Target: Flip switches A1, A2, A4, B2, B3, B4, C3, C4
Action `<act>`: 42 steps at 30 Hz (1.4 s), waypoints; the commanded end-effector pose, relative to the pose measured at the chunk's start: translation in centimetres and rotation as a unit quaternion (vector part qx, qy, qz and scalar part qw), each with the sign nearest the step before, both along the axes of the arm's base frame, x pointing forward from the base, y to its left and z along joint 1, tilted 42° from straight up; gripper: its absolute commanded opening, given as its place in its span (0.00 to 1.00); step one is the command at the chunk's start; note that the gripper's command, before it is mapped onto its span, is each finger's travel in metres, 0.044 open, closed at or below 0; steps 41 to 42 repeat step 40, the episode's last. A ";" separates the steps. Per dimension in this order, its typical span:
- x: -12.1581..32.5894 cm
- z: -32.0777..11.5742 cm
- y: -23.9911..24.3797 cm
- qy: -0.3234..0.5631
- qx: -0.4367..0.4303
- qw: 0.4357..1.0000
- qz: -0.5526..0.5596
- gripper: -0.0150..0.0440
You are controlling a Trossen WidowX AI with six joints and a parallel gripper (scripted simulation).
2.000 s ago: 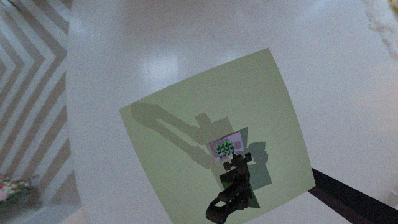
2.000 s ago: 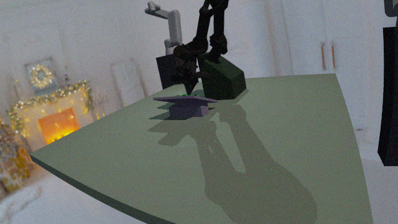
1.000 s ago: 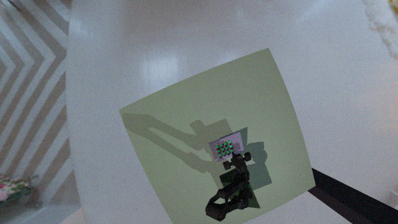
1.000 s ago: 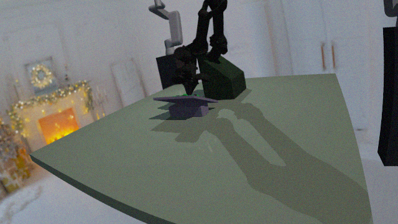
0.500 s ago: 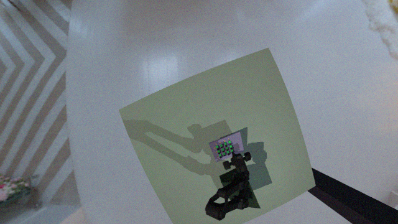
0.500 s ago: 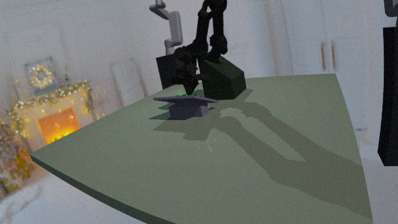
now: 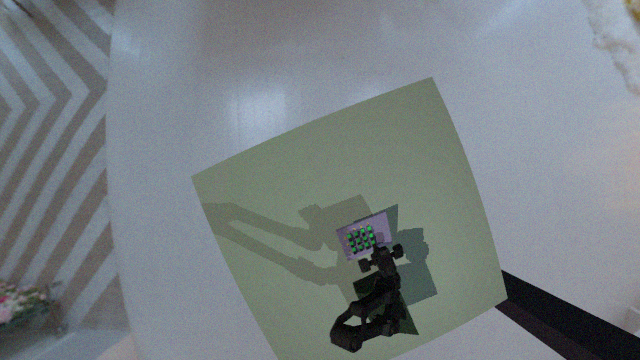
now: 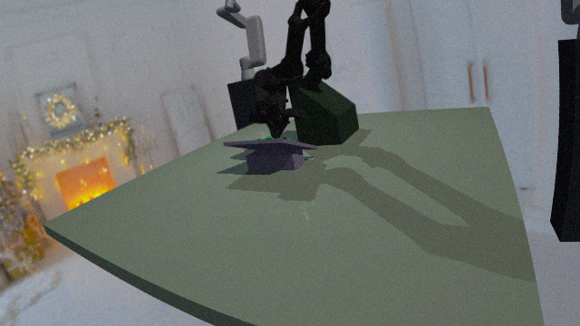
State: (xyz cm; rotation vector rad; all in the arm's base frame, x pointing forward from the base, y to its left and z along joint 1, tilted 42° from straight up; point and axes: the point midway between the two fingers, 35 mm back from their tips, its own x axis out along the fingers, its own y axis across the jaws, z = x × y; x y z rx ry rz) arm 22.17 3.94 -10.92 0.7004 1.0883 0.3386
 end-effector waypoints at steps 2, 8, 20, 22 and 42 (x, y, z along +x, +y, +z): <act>0.1 -0.1 0.0 0.001 -0.001 1.000 -0.002 0.25; 0.0 0.0 -0.1 0.000 -0.001 1.000 0.000 0.25; -2.4 4.4 -3.9 0.010 -0.002 1.000 0.006 0.25; -2.4 4.4 -3.9 0.010 -0.002 1.000 0.006 0.25; 2.2 9.2 -2.6 0.009 -0.001 1.000 0.006 0.25</act>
